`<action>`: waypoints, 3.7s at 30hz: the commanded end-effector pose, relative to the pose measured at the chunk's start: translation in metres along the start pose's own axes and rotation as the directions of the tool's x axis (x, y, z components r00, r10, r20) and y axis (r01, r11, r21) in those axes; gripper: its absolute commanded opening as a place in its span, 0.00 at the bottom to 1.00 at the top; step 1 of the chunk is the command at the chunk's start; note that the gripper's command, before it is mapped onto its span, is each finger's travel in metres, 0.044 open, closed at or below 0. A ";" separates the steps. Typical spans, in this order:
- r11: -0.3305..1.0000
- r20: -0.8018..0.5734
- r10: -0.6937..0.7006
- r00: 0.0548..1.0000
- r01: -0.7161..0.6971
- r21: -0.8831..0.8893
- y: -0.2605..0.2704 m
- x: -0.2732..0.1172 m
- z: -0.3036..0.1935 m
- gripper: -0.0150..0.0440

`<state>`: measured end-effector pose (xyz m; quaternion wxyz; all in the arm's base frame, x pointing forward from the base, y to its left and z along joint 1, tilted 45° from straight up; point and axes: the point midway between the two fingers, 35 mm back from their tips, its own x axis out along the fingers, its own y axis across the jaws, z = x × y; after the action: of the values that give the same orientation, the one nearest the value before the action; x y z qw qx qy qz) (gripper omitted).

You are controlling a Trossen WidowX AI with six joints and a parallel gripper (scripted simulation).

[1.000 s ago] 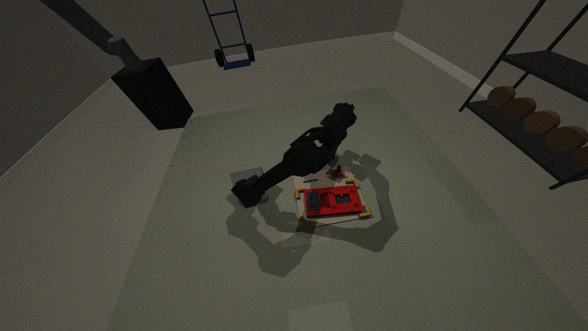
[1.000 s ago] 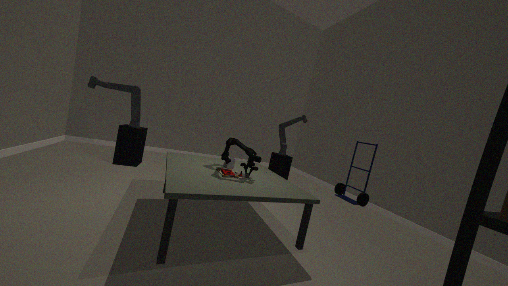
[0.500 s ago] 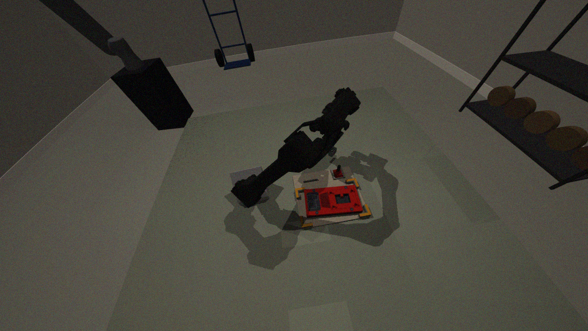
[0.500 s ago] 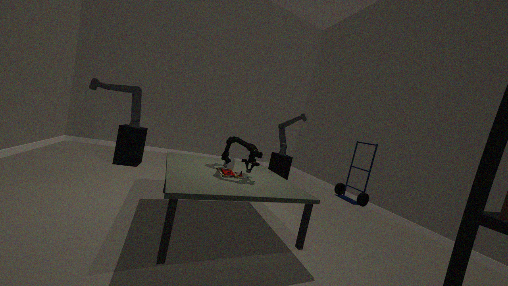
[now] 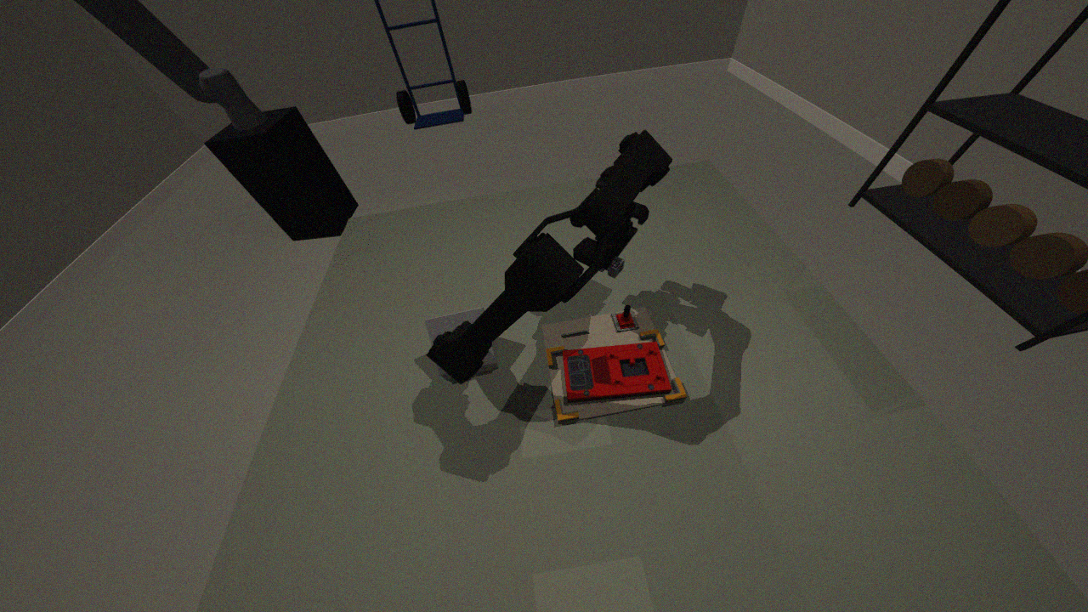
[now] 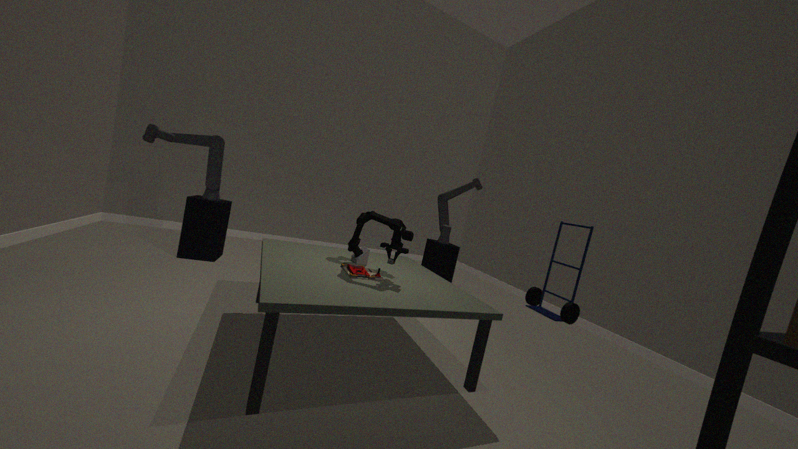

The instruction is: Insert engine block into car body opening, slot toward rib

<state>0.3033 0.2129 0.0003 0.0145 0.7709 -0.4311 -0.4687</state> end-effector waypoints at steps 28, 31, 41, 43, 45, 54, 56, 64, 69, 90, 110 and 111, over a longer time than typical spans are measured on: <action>0.788 0.015 -0.012 1.000 0.000 0.616 0.031 -0.006 -0.052 0.25; 0.721 0.016 -0.013 1.000 -0.002 0.693 0.035 -0.003 -0.059 0.25; 0.447 0.016 -0.015 1.000 -0.008 0.895 0.053 0.008 -0.083 0.25; 0.384 0.016 -0.015 1.000 -0.009 0.923 0.056 0.010 -0.087 0.25; 0.320 0.015 -0.015 1.000 -0.010 0.947 0.060 0.013 -0.091 0.25; 0.017 0.012 -0.013 1.000 -0.012 1.000 0.078 0.023 -0.110 0.25; -0.051 0.011 -0.012 1.000 -0.012 0.999 0.082 0.026 -0.114 0.25; -0.321 0.006 -0.008 1.000 -0.008 0.947 0.100 0.035 -0.129 0.25; -0.478 0.002 -0.003 1.000 -0.004 0.878 0.112 0.041 -0.138 0.25; -0.762 -0.006 0.008 1.000 0.010 0.647 0.136 0.052 -0.153 0.52; -0.724 -0.006 0.008 1.000 0.010 0.689 0.136 0.052 -0.154 0.52; -0.726 -0.006 0.008 1.000 0.010 0.687 0.136 0.052 -0.154 0.52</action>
<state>0.3371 0.0343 0.1071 -0.7098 0.2985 -0.5951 0.2301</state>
